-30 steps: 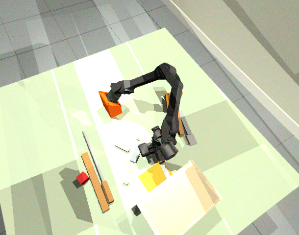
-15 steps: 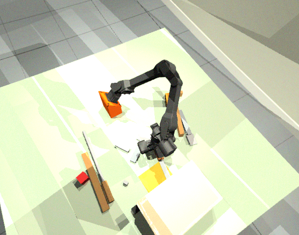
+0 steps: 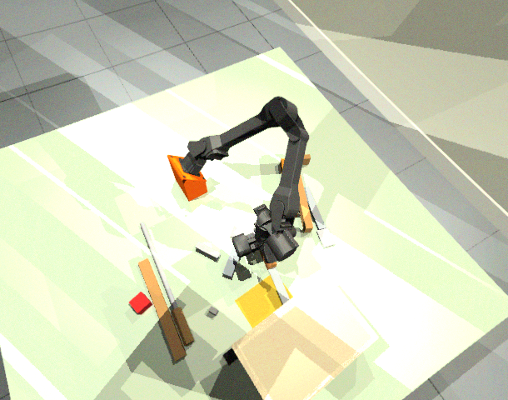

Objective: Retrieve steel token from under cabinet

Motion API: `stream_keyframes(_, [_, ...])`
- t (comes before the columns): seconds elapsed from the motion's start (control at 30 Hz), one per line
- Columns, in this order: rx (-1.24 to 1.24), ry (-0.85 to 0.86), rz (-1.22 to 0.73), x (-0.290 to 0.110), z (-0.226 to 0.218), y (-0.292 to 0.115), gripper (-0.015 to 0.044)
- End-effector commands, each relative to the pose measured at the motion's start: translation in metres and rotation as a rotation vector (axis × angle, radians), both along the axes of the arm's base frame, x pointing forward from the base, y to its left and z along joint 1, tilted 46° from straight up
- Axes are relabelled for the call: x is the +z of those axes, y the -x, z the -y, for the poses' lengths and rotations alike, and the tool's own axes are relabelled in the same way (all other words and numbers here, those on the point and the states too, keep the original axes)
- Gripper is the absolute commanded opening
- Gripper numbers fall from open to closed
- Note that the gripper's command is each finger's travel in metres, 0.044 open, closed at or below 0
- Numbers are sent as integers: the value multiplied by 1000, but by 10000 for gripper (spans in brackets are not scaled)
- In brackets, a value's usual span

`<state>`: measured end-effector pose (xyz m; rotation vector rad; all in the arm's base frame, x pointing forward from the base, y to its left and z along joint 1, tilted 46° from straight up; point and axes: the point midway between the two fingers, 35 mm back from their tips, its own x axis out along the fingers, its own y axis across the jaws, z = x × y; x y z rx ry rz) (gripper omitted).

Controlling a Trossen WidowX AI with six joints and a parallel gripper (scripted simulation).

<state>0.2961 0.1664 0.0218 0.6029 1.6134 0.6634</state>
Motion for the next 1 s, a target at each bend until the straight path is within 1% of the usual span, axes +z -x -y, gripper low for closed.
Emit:
stream_keyframes(0.0, [-2,1,-6,0,0,7,0])
stream_keyframes(0.97, [-2,1,-8,5,2,39,0])
